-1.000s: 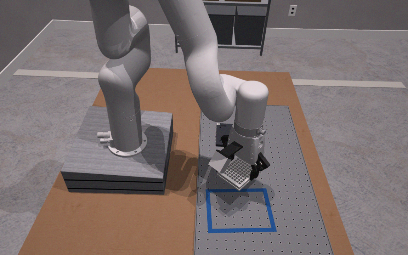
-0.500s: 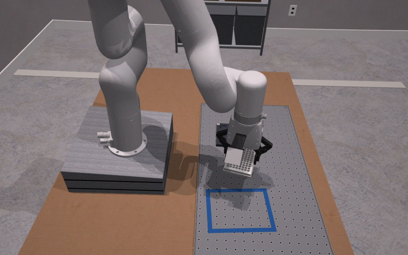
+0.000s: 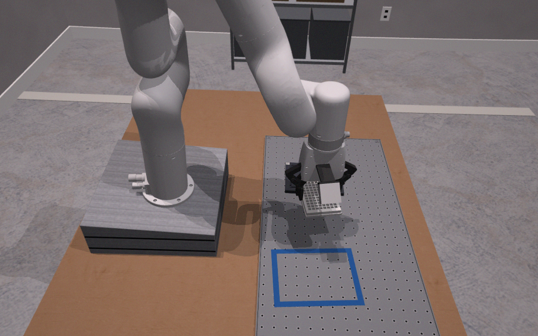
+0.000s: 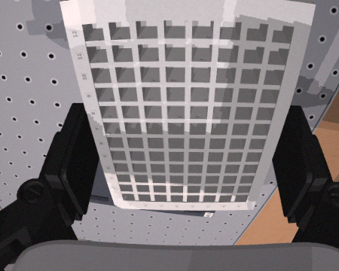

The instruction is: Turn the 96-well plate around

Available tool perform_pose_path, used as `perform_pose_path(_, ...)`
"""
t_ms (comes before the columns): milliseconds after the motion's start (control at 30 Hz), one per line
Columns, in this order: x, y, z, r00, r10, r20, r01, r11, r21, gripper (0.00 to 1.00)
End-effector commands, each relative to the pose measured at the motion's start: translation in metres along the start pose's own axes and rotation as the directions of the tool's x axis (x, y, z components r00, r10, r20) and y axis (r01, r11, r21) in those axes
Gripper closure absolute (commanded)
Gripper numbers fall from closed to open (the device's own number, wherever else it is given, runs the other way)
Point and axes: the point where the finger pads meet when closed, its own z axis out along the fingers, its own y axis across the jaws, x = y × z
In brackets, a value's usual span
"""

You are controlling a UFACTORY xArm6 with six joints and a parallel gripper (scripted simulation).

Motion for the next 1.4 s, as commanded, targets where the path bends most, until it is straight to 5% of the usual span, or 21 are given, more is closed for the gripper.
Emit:
perform_pose_path(0,-0.013,-0.004,-0.002,0.991,-0.134,0.010,0.134,0.991,0.005,1.00)
perform_pose_path(600,-0.062,-0.015,-0.004,0.806,-0.592,0.006,0.592,0.806,0.009,1.00)
perform_pose_path(1100,-0.111,-0.025,-0.006,0.423,-0.906,0.001,0.906,0.423,0.011,1.00)
perform_pose_path(1167,-0.111,-0.025,-0.006,0.423,-0.906,0.001,0.906,0.423,0.011,1.00)
perform_pose_path(1367,-0.130,-0.029,-0.007,0.235,-0.972,-0.001,0.972,0.235,0.012,1.00)
